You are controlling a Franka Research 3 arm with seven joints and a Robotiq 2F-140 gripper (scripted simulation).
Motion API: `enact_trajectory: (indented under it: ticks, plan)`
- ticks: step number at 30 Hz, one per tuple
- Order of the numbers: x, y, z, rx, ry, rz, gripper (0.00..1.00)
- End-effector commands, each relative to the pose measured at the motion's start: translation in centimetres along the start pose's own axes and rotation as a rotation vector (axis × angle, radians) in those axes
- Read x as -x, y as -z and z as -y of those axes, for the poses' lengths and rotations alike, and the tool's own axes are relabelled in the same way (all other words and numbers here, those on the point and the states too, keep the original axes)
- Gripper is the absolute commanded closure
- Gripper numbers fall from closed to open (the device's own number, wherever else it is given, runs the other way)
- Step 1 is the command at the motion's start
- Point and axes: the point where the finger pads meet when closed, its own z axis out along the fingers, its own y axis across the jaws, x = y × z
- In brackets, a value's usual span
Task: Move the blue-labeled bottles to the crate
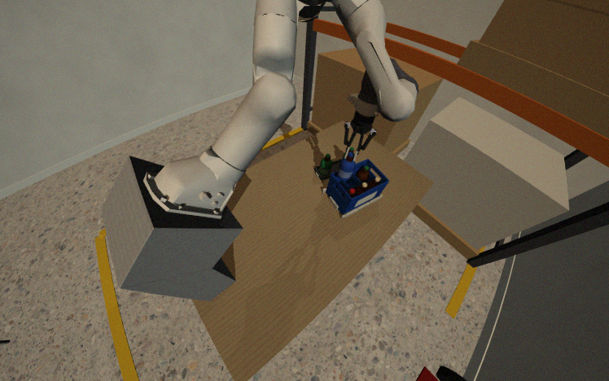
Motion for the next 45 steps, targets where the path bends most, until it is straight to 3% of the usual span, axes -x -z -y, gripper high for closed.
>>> enact_trajectory:
  ticks: [1,30,45]
  plan:
    - [-0.1,0.1,-0.1,0.002,0.004,-0.003,1.0]
    - [-0.1,-0.4,-0.1,0.002,0.004,-0.003,1.0]
    - [-0.1,-2.0,-0.1,0.002,0.004,-0.003,1.0]
